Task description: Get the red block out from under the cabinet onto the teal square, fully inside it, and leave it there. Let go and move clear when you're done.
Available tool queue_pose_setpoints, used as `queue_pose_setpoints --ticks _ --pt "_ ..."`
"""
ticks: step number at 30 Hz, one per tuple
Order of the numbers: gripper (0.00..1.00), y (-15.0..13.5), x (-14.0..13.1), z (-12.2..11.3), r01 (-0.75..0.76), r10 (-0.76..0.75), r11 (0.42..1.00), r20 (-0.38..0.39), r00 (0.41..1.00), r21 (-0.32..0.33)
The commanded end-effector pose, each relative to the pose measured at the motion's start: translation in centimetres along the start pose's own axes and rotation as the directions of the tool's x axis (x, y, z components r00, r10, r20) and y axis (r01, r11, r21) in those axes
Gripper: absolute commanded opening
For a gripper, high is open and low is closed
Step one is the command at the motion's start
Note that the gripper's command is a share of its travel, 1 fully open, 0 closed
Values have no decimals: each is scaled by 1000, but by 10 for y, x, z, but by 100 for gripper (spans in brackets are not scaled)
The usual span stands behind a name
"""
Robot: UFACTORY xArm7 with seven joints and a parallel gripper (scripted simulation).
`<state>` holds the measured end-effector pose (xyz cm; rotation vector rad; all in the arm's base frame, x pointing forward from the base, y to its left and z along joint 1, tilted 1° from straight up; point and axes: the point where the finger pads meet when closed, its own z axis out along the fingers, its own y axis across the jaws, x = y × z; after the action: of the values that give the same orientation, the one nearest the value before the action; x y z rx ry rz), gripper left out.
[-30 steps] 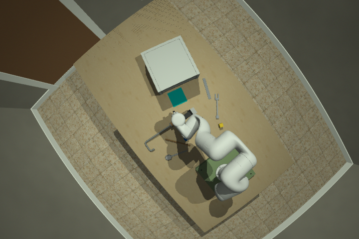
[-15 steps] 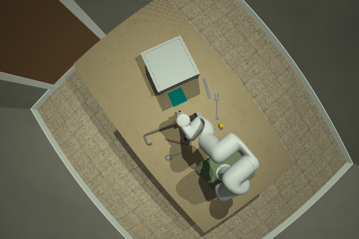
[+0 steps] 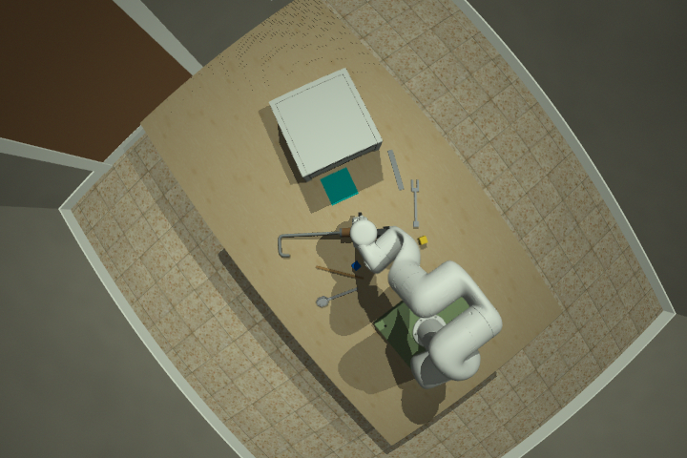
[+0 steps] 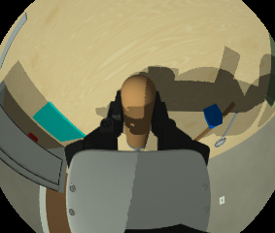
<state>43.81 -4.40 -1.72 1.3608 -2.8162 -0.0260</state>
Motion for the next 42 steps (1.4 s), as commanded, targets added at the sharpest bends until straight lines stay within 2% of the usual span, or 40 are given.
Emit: queue_pose_setpoints --ticks 1,9,13,26,28,42 --pt "0 2 16 -2 -146 146 989 1 989 10" --pt "0 7 40 -2 -359 359 933 3 933 9" --pt "0 8 46 -2 -410 410 912 4 912 9" --pt "0 16 83 -2 -685 685 729 6 729 7" --pt "0 16 83 -2 -685 685 729 6 729 7" --pt "0 22 112 -1 -853 853 522 8 522 5"
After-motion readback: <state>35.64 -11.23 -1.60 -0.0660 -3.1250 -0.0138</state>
